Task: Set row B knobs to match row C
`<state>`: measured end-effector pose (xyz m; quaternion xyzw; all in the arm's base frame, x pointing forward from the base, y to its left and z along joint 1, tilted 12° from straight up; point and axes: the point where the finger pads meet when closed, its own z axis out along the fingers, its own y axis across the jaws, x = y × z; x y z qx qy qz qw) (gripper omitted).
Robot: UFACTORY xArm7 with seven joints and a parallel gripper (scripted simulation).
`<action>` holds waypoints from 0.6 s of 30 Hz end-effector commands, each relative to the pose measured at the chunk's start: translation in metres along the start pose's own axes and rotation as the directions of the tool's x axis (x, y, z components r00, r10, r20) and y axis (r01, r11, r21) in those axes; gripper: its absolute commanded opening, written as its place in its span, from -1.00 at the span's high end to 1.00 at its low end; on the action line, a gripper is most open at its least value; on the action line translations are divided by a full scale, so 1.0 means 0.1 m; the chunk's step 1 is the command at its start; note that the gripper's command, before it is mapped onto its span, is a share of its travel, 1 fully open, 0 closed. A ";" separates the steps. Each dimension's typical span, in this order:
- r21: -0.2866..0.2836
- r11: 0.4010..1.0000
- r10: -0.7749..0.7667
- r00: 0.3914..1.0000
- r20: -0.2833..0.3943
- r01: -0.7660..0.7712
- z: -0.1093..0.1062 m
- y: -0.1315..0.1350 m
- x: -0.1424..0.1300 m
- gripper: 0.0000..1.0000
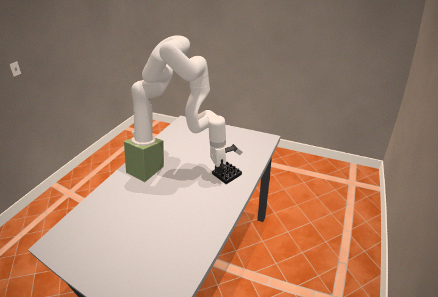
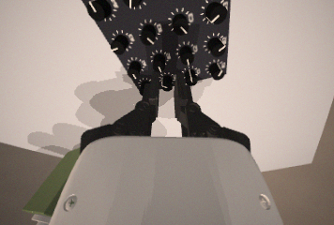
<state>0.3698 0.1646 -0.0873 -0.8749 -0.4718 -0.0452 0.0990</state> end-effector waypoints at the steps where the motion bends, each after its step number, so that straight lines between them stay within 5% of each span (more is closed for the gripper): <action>1: -0.003 1.000 0.000 1.000 -0.002 0.000 -0.01 0.01 0.01 0.61; 3: -0.003 1.000 0.000 1.000 -0.002 0.000 -0.01 0.01 0.01 0.61; 4: -0.003 1.000 0.000 1.000 -0.002 0.000 -0.01 0.01 0.01 0.84; 18: -0.003 1.000 0.000 1.000 -0.002 0.000 -0.01 0.01 0.01 0.84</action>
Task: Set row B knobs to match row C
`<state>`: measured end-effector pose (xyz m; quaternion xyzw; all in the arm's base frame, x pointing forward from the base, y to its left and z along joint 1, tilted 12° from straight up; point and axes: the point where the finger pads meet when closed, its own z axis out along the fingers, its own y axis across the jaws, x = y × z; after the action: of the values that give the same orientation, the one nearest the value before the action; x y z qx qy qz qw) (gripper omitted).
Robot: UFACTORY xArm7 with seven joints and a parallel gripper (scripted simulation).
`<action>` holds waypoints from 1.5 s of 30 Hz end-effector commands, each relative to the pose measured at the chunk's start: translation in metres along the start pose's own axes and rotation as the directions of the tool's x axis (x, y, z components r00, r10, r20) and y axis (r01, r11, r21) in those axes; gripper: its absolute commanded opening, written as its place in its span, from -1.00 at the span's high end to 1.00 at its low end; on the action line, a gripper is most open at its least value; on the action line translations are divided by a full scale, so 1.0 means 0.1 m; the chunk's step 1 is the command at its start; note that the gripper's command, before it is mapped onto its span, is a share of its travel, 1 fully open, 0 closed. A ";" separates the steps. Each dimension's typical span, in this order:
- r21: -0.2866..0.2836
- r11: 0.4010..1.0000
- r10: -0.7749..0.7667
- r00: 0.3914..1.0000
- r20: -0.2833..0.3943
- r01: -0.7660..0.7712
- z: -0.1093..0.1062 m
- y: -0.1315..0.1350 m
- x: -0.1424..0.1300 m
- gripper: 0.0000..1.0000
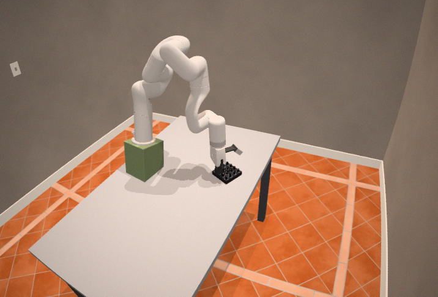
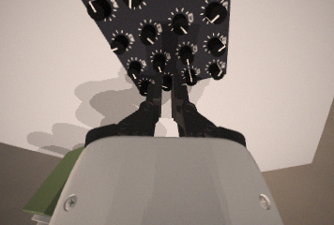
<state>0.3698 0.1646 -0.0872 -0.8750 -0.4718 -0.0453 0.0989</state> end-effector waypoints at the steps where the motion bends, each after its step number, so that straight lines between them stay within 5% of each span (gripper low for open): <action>1: -0.002 1.000 0.000 1.000 -0.002 0.000 -0.01 0.01 0.01 0.84; 26: -0.002 0.999 0.032 0.999 -0.002 -0.032 -0.01 0.01 0.01 0.84; 45: -0.002 0.936 0.352 0.936 -0.003 -0.352 -0.01 0.01 0.01 0.84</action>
<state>0.3698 0.1645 -0.0873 -0.9304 -0.3495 -0.0326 0.1057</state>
